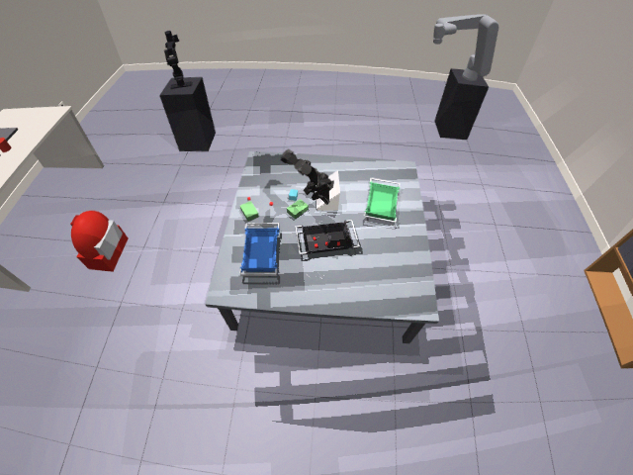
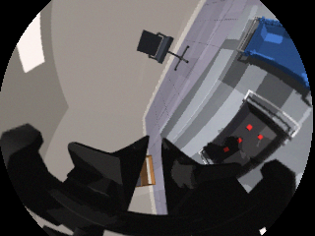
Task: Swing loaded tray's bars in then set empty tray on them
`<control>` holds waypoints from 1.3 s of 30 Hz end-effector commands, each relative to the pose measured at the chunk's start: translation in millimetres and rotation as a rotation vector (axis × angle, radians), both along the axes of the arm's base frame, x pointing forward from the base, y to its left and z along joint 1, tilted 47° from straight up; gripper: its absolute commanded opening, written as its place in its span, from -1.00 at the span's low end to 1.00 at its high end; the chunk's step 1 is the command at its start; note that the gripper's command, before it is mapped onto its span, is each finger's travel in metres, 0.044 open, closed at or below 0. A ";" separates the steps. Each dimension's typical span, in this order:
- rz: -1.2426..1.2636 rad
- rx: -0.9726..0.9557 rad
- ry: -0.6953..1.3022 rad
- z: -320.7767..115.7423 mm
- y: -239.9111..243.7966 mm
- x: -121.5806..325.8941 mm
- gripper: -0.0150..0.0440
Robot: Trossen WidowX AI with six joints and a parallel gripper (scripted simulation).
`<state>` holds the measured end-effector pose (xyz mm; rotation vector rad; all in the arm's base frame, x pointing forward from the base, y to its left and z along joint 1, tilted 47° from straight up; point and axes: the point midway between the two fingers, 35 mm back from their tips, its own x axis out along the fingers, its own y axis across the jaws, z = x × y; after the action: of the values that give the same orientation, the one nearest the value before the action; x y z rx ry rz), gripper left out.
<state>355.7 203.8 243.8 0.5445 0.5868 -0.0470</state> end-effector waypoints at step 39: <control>-2.042 0.778 -0.340 -72.8 -301.1 47.0 -0.22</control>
<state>404.0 -90.9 170.9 1.6630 -0.4753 -1.6483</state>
